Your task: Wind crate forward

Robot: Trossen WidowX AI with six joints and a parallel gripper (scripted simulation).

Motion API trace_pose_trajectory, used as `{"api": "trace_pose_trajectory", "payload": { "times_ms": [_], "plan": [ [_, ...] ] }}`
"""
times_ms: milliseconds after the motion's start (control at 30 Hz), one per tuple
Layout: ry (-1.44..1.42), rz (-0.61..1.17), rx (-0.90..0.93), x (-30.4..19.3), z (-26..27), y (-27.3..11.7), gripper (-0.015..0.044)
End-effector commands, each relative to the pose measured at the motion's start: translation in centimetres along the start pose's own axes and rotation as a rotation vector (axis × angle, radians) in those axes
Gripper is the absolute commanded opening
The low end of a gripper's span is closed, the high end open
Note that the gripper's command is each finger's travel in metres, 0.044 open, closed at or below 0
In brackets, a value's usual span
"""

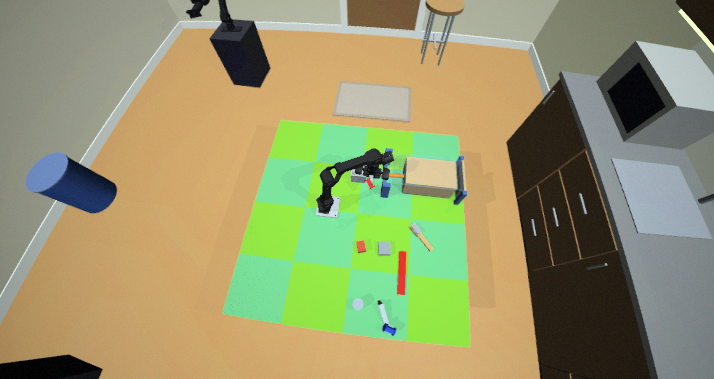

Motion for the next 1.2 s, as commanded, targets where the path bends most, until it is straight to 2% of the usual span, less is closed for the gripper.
{"api": "trace_pose_trajectory", "payload": {
  "times_ms": [0, 467, 1167],
  "plan": [
    [-0.217, 0.009, 0.026, 1.4, 0.7, -0.2, 0.0],
    [-0.768, 0.034, 0.118, 4.5, 2.6, -0.1, 0.0],
    [-0.775, 0.034, 0.119, 4.5, 2.7, -0.1, 0.0]
  ]
}}
Point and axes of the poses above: the point midway between the two fingers, 35 mm back from their tips, its own y axis out along the fingers, its own z axis across the jaws, x = y × z, the point moved 10 cm from there along -y, back along the fingers, and after that the axes turned 11 degrees about -y, right-handed, at the moved point
